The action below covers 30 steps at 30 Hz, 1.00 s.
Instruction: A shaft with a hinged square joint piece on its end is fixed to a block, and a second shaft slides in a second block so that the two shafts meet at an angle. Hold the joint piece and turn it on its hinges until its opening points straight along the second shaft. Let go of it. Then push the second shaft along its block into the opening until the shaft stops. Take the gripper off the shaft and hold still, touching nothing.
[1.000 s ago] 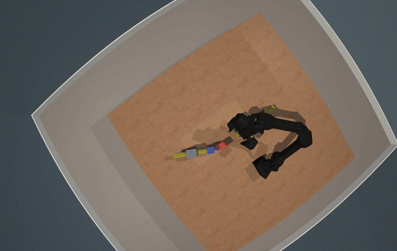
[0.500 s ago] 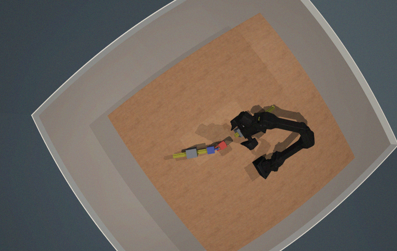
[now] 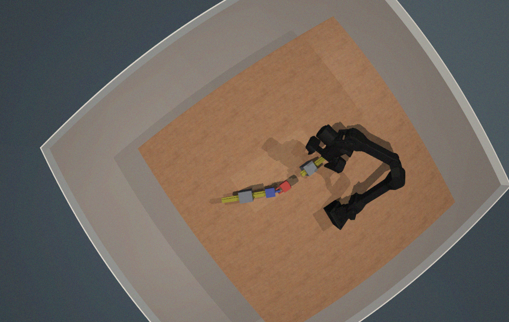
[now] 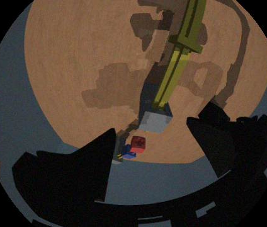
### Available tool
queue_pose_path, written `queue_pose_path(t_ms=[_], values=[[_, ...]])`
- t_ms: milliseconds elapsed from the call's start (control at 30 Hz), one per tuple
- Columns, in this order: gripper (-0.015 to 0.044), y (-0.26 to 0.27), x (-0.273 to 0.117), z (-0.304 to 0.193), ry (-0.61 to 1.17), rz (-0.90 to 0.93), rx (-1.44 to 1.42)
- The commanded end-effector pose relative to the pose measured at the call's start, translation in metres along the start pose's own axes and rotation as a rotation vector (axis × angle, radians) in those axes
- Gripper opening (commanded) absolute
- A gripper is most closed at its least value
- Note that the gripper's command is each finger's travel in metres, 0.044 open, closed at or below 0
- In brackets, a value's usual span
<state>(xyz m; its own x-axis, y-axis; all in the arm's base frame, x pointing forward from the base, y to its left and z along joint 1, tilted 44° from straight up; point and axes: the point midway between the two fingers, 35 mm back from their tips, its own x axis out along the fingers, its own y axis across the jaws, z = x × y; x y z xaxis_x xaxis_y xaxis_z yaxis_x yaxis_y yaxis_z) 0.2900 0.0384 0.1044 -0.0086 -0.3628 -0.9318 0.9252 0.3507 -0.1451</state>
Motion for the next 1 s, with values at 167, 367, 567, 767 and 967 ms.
queue_pose_path(t_ms=[167, 367, 567, 767, 967], values=[[0.0440, -0.026, -0.029, 0.065, -0.087, -0.062, -0.284], [0.0440, -0.051, -0.046, 0.103, -0.120, -0.133, -0.470], [0.0440, -0.068, -0.057, 0.122, -0.131, -0.180, -0.577], [0.0440, -0.068, -0.055, 0.123, -0.138, -0.179, -0.557], [0.0440, -0.068, -0.042, 0.127, -0.197, -0.161, -0.370]])
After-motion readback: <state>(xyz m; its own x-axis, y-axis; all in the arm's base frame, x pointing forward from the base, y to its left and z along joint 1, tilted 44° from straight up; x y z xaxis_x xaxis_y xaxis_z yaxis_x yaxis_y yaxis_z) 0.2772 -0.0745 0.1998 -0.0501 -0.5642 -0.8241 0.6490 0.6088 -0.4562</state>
